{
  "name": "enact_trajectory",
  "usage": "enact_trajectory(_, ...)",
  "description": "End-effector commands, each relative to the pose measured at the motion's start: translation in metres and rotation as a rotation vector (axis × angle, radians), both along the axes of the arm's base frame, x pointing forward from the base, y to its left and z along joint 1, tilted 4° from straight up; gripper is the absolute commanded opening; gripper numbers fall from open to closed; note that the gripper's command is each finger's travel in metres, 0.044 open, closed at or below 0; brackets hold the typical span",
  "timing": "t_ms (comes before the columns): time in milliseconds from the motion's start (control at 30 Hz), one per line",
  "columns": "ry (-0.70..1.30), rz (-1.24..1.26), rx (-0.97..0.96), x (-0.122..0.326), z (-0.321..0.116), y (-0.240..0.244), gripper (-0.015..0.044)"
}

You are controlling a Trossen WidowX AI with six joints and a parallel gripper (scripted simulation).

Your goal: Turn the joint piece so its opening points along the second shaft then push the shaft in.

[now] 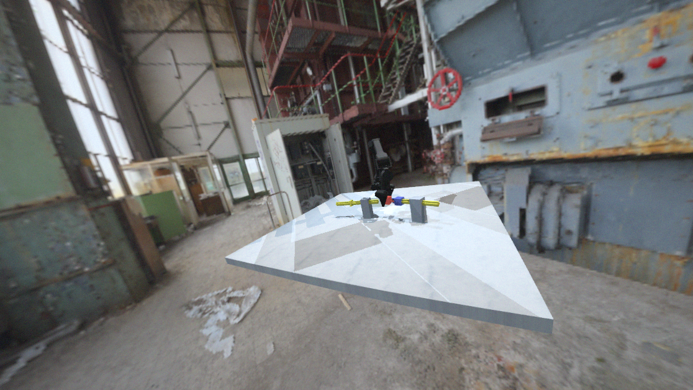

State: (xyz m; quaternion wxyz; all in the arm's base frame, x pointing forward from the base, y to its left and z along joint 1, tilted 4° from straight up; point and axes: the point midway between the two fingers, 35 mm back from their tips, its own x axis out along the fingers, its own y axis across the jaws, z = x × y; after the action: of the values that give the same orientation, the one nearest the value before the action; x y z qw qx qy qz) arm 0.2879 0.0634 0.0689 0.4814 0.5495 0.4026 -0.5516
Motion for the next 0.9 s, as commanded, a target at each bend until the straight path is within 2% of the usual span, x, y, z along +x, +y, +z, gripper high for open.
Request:
enact_trajectory(0,0.006,-0.004,-0.005,0.0007,-0.0096,-0.0009,0.0440)
enact_trajectory(167,0.006,-0.004,-0.005,0.0009,-0.0152,-0.0014,0.0440)
enact_trajectory(500,0.006,-0.004,-0.005,0.0009,-0.0152,-0.0014,0.0182)
enact_trajectory(867,0.006,-0.004,-0.005,0.0009,-0.0152,-0.0014,0.0182)
